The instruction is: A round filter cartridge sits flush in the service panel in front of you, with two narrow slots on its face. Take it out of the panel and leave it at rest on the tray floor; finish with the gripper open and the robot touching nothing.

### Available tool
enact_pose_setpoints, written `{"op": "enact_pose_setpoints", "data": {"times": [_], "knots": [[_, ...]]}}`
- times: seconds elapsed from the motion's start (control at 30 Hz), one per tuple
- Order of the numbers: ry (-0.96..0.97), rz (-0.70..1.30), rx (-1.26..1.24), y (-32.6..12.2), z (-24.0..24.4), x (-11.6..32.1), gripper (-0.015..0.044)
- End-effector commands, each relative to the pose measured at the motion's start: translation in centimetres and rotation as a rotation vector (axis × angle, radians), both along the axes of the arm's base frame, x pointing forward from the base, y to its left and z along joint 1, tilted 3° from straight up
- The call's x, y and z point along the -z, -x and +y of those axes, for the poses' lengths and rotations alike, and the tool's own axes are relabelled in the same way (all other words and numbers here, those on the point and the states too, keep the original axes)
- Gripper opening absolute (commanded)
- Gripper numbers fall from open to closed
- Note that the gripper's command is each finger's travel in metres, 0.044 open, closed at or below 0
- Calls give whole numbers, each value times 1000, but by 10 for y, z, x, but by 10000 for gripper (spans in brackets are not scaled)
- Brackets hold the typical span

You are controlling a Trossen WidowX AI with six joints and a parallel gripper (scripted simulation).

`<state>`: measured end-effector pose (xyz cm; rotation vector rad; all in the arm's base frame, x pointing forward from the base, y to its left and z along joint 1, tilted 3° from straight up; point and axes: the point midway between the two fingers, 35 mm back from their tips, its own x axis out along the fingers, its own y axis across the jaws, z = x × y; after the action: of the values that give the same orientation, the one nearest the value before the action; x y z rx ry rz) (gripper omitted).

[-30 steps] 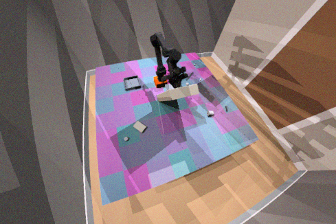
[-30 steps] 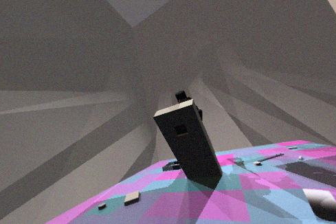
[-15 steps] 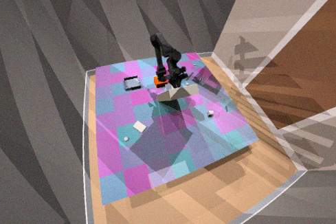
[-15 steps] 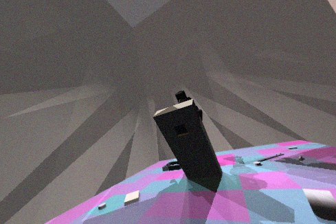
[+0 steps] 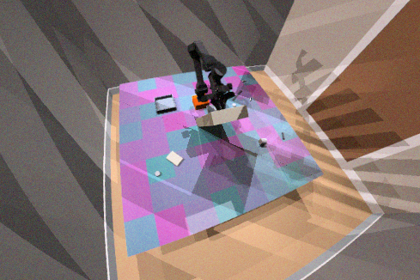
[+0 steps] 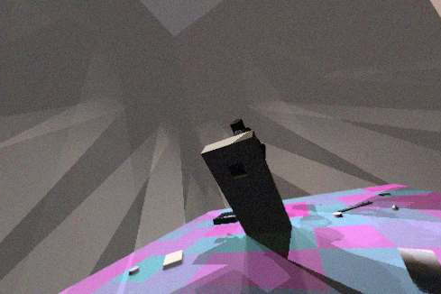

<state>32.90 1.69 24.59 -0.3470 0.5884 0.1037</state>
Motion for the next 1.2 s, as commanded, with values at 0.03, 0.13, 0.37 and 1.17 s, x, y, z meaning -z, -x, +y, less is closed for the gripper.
{"op": "enact_pose_setpoints", "data": {"times": [0.03,0.13,0.37,1.17], "knots": [[0,8,1,12,1,-9,0],[-1,11,2,28,1,-21,0],[-1,16,4,61,1,-40,0],[-1,19,4,93,-2,21,0]]}}
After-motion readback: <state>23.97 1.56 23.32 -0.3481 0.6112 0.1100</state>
